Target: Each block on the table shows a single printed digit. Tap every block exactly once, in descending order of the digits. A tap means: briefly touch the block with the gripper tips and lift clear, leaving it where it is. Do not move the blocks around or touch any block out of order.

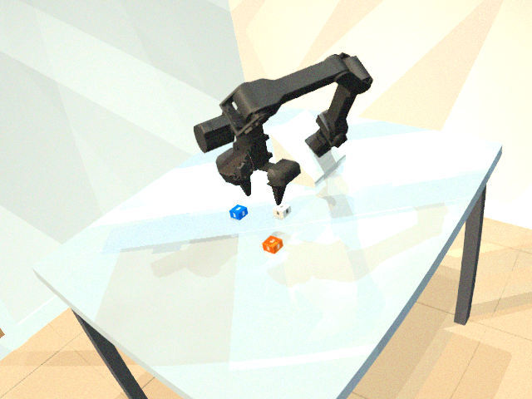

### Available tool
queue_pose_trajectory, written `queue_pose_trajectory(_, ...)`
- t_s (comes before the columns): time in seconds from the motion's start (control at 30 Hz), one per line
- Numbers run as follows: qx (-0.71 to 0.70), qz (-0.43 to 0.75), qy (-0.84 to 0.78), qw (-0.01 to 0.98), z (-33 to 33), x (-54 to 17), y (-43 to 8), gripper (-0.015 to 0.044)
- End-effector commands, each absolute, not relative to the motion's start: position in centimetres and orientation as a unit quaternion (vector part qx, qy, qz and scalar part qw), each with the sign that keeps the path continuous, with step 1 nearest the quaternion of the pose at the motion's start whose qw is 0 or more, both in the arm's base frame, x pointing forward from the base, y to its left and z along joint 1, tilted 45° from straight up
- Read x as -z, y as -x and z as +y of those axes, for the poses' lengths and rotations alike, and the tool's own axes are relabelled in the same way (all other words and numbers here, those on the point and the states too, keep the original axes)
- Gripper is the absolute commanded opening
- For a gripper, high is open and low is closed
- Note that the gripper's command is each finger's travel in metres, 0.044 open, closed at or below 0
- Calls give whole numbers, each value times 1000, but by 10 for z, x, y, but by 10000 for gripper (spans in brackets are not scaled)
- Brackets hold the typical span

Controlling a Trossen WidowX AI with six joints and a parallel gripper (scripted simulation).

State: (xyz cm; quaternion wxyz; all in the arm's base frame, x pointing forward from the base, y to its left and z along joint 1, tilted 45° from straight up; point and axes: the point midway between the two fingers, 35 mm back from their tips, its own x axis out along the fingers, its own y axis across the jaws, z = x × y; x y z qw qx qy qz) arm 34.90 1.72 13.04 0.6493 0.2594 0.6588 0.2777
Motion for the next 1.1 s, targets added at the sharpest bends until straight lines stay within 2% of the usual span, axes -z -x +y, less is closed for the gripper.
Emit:
queue_pose_trajectory(0.0, -277, 658, -262, 649, 18, -131, -350, 400)
queue_pose_trajectory(0.27, -277, 659, -262, 649, 13, -128, -344, 400)
queue_pose_trajectory(0.57, -275, 661, -262, 648, -31, -87, -250, 400)
queue_pose_trajectory(0.77, -276, 661, -262, 647, -32, -84, -243, 400)
queue_pose_trajectory(1.07, -277, 660, -263, 647, 25, -27, -241, 164)
